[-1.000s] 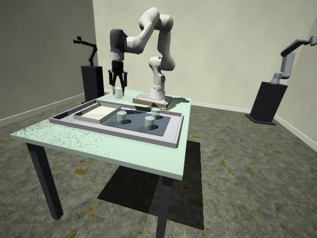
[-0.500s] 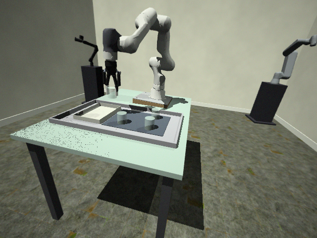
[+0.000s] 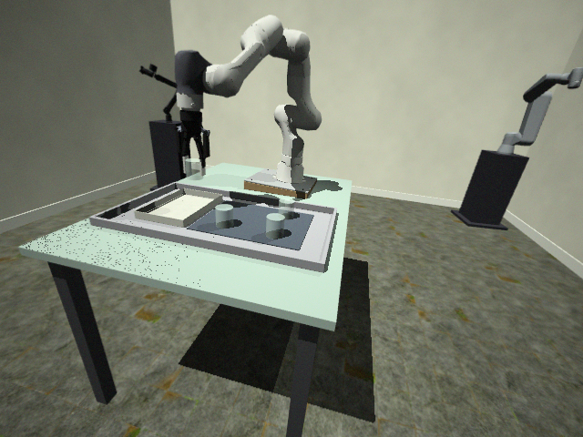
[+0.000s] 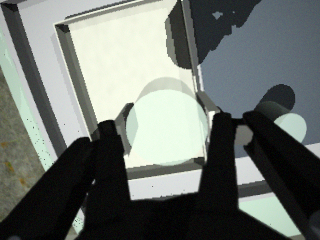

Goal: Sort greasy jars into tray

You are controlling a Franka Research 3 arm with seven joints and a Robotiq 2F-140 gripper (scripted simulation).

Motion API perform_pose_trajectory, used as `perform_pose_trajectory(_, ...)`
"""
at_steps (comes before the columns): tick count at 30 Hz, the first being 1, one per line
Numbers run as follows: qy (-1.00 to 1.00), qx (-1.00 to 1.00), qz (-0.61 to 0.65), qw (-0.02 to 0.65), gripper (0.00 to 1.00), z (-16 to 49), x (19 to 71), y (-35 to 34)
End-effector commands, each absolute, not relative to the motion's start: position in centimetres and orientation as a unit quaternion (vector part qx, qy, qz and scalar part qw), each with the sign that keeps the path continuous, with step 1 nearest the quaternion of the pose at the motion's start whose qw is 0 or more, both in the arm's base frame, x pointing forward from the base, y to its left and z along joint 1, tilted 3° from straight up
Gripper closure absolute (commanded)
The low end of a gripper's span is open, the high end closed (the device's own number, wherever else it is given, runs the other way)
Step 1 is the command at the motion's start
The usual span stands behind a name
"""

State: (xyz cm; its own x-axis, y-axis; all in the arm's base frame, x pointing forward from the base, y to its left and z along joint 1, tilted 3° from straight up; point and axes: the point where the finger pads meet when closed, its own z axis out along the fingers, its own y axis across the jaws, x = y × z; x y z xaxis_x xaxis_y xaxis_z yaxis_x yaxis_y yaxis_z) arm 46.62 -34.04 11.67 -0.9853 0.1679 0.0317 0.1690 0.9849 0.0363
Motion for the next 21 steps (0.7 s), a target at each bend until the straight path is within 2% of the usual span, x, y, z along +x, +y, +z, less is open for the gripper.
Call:
perform_pose_trajectory(1,-0.997,-0.07,-0.024,0.016,1.0,11.6,46.7,-35.0)
perform_pose_trajectory(21,-0.997,-0.07,-0.024,0.016,1.0,11.3,47.4,-39.6)
